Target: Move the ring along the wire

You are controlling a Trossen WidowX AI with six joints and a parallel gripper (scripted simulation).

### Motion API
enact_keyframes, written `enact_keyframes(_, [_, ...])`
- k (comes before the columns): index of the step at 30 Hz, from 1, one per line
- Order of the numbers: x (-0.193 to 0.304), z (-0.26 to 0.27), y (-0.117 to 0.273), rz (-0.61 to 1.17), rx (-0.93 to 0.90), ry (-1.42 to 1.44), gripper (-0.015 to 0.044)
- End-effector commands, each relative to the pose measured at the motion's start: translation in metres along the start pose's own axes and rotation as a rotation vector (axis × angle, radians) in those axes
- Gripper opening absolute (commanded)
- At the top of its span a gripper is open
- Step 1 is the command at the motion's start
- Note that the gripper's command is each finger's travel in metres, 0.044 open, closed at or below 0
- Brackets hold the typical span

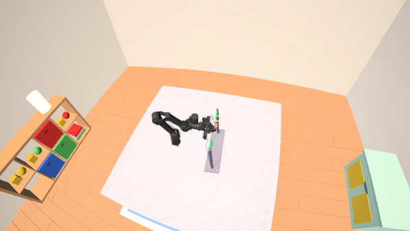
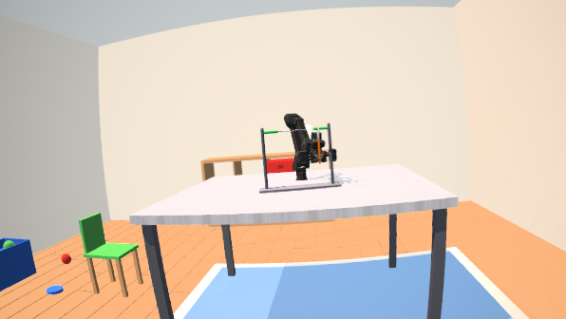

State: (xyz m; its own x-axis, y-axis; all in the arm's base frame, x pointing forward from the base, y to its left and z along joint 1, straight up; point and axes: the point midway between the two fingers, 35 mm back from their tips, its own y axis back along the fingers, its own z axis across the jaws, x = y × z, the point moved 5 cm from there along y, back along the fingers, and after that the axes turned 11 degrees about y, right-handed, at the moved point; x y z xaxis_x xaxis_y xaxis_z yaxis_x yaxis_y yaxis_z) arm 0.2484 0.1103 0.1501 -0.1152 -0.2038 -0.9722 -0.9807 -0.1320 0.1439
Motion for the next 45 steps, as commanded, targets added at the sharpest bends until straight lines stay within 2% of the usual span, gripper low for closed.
enact_keyframes(1, [0.000,0.000,0.000,0.000,0.000,0.000,0.0139])
enact_keyframes(2, [0.000,0.000,0.001,0.000,0.000,0.000,0.0160])
enact_keyframes(28, [0.000,0.000,0.049,0.005,0.002,-0.007,0.0160])
enact_keyframes(45, [0.000,0.000,0.050,0.005,0.003,-0.007,0.0160])
